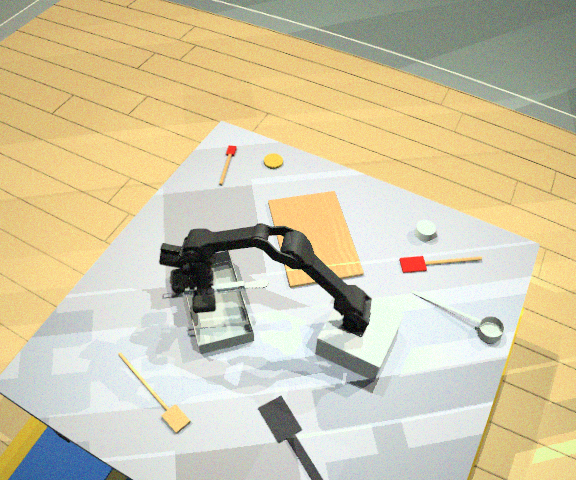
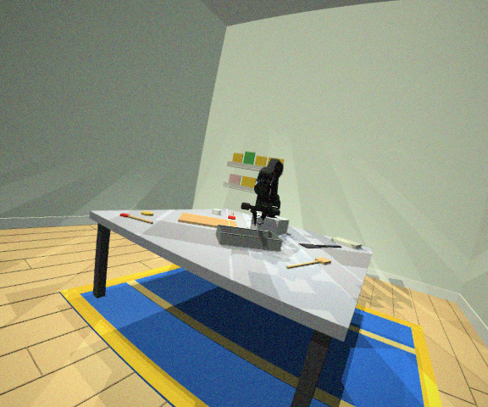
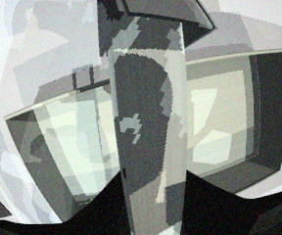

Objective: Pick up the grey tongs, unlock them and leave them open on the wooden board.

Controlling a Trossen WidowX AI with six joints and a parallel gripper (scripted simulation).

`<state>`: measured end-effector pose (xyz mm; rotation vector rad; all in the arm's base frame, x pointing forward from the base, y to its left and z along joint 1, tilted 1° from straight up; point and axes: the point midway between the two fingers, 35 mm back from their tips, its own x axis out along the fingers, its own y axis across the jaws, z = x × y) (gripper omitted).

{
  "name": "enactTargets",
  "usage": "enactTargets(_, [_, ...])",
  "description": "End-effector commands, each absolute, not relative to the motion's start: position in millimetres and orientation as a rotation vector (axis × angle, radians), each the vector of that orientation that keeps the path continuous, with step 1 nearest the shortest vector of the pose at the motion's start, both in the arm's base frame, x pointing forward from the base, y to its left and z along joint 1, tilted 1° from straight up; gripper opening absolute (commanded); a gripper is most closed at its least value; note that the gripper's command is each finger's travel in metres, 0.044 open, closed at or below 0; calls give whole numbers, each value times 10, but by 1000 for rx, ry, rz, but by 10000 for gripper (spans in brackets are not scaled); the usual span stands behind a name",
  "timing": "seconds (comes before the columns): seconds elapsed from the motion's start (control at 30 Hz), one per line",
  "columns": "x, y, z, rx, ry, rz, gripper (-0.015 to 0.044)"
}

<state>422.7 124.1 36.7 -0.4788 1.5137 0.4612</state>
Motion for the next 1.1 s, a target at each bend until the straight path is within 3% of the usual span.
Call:
enactTargets(0.0, [4238,1190,375,-468,1514,448,-150])
enactTargets(1.07, [4092,-953,666,49,1559,-79,-150])
